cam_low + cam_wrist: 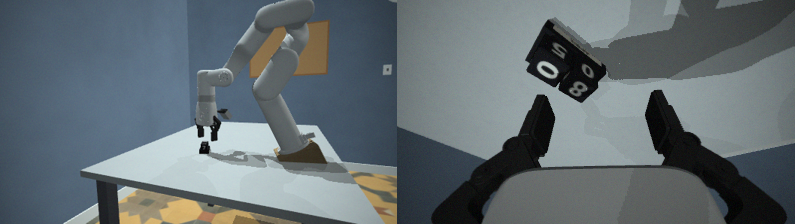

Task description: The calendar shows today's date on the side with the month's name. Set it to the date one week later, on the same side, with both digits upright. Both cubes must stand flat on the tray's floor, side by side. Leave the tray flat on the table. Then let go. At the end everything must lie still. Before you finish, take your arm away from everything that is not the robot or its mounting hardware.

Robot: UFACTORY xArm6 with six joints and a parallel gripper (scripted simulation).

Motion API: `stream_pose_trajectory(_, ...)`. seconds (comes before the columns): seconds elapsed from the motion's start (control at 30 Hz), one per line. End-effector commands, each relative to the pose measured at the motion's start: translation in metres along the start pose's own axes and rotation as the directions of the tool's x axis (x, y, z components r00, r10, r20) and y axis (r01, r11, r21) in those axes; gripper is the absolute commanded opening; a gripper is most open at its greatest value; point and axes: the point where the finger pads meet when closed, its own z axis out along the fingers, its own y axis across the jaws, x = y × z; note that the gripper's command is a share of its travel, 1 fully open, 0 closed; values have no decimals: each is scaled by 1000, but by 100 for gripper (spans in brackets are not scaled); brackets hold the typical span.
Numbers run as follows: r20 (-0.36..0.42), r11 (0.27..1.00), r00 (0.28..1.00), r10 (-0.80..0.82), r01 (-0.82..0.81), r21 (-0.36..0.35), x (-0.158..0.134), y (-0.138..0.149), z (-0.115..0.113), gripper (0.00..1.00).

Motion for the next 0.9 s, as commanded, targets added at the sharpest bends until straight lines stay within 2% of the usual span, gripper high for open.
stream_pose_trajectory(0.0, 2, 1000, 1000, 0, 0, 0, -5, -15, -2, 100)
stream_pose_trajectory(0.2, 2, 1000, 1000, 0, 0, 0, -5, -17, -2, 100)
stream_pose_trajectory(0.4, 2, 1000, 1000, 0, 0, 0, -11, -38, -4, 100)
stream_pose_trajectory(0.87, 2, 1000, 1000, 0, 0, 0, -18, -66, -7, 100)
